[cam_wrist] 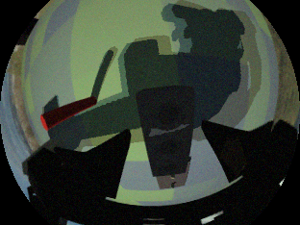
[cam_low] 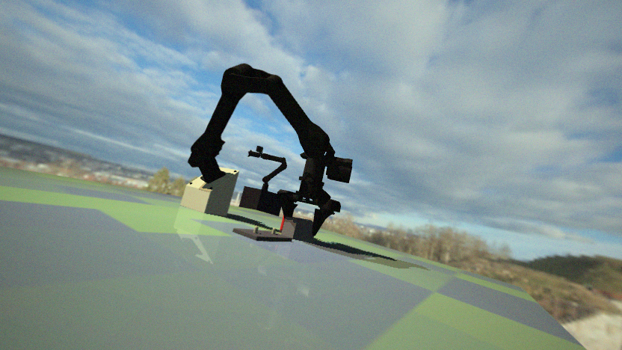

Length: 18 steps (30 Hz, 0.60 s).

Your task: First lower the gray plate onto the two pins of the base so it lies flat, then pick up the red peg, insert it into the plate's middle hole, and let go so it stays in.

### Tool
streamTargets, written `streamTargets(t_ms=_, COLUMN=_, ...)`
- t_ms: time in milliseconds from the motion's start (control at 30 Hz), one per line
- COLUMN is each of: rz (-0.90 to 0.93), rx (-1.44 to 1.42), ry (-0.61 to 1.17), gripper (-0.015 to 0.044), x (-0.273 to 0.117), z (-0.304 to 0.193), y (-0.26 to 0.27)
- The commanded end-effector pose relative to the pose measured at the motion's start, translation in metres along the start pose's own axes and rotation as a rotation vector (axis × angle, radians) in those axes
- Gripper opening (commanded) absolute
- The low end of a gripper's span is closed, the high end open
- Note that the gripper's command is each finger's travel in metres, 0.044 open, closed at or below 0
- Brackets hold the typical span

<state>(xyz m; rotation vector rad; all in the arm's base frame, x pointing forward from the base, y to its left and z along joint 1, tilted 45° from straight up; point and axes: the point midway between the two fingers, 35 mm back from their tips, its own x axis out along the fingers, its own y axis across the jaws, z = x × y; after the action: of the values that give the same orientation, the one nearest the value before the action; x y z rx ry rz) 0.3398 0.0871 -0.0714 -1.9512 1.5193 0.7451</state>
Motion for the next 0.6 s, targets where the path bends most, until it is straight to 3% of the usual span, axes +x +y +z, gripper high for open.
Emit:
streamTargets(t_ms=0, rz=0.003, rx=-0.01, ry=0.007, gripper=0.044, x=0.0091, z=-0.0006, y=0.0026)
streamTargets(t_ms=100, rz=0.003, rx=-0.01, ry=0.007, gripper=0.044, x=0.0114, z=-0.0008, y=0.0028)
streamTargets(t_ms=467, rz=0.003, rx=-0.01, ry=0.007, gripper=0.0151, x=0.0114, z=-0.0008, y=0.0028)
streamTargets(t_ms=567, rz=0.003, rx=-0.01, ry=0.007, gripper=0.0131, x=0.0114, z=-0.0008, y=0.0028)
